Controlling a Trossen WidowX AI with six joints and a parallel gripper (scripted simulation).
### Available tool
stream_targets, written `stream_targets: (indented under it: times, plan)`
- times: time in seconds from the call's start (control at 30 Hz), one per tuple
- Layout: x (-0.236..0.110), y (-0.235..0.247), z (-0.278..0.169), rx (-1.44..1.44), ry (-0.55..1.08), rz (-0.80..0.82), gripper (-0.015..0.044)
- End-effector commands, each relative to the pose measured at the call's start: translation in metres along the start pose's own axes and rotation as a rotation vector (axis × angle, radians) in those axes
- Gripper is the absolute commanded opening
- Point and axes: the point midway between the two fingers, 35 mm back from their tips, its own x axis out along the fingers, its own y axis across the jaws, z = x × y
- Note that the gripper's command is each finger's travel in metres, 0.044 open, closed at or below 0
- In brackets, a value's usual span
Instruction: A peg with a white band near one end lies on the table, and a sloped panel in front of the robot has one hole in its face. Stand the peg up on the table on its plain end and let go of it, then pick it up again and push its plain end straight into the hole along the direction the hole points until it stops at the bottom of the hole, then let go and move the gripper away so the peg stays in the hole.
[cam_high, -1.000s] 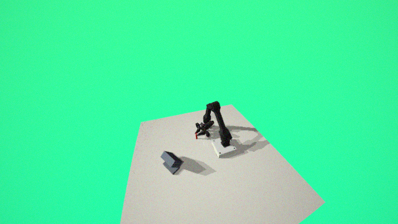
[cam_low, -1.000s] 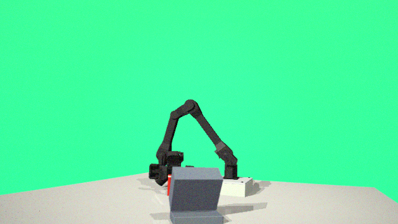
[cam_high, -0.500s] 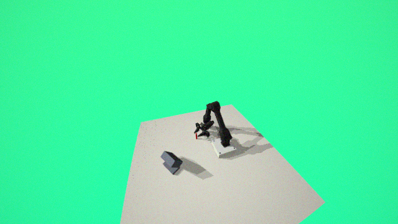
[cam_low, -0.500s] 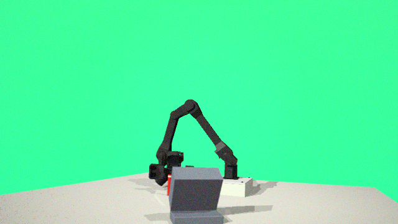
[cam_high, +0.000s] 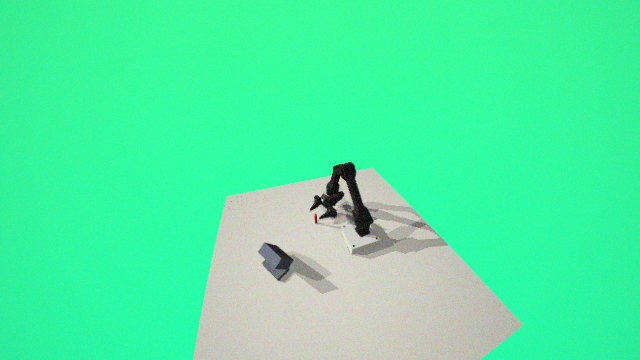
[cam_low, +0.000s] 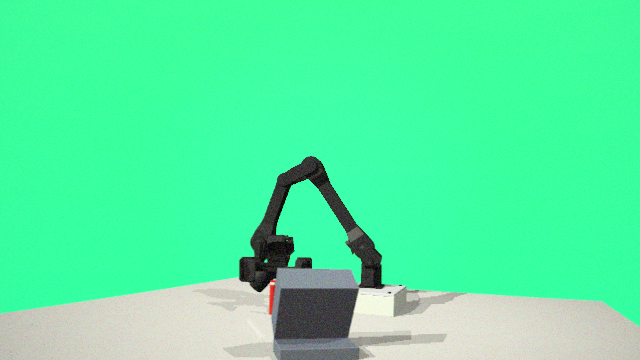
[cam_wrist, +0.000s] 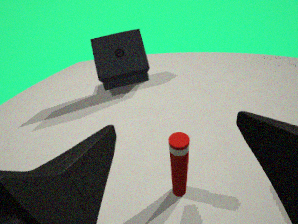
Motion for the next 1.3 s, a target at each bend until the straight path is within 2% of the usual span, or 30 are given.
stream_targets:
  times: [0.0,0.17,0.27,0.4,0.53,0.9,1.27]
  plan:
    - [-0.009,-0.008,0.043,0.002,0.011,-0.012,0.0440]
    - [-0.021,0.000,0.117,0.056,0.019,-0.029,0.0440]
    - [-0.023,0.006,0.138,0.072,0.021,-0.033,0.0440]
    - [-0.023,0.007,0.138,0.073,0.025,-0.029,0.0440]
    - [-0.014,0.016,0.130,0.089,0.105,0.052,0.0440]
    - [0.004,0.038,0.101,0.120,0.414,0.254,0.0440]
    - [0.009,0.043,0.075,0.106,0.768,0.330,0.0440]
